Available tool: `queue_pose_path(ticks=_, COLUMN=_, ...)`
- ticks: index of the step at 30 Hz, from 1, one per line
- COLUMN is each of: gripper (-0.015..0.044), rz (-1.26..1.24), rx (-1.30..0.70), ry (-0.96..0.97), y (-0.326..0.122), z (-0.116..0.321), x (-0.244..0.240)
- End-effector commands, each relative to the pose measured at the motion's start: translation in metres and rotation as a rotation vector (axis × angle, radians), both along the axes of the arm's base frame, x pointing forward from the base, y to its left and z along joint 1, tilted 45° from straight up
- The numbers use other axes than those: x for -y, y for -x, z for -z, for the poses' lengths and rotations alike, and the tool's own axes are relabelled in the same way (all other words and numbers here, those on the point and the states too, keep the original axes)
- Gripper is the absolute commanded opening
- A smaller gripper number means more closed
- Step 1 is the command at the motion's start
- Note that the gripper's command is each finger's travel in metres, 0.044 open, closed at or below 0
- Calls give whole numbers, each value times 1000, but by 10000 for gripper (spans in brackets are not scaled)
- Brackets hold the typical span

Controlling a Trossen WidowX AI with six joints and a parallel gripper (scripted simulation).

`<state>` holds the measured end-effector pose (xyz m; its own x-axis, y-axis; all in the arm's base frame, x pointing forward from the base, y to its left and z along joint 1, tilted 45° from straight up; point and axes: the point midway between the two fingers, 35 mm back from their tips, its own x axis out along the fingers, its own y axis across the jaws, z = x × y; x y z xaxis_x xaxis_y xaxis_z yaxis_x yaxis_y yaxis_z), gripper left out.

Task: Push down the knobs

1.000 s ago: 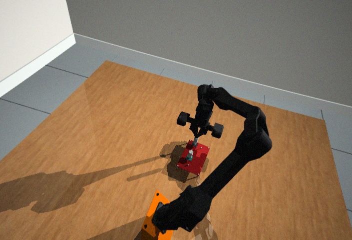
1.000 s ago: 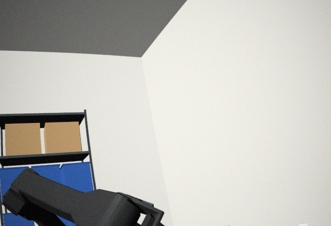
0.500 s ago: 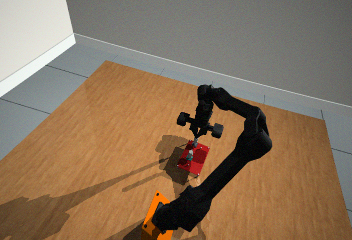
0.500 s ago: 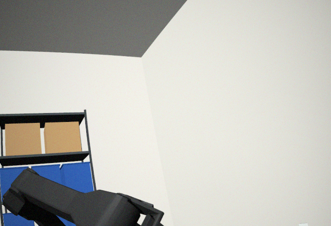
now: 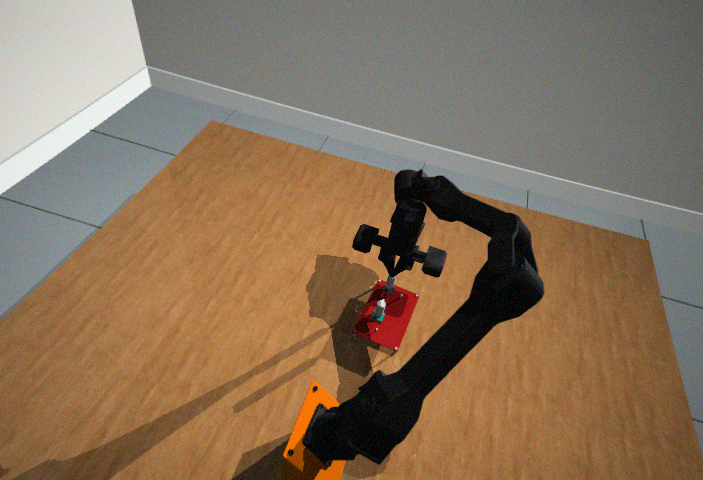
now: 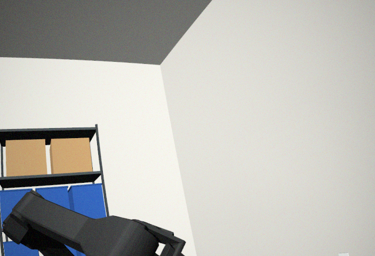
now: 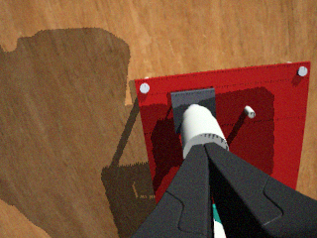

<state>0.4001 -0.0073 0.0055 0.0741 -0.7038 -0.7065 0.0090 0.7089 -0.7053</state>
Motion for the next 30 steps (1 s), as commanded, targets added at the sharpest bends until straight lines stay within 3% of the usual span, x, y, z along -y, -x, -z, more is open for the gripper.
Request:
queue_pose_path(ticks=1, gripper=0, rz=8, rx=2, ry=1, y=-1, z=3, x=6)
queue_pose_path(ticks=30, gripper=0, rz=8, rx=2, ry=2, y=-2, z=7, x=10)
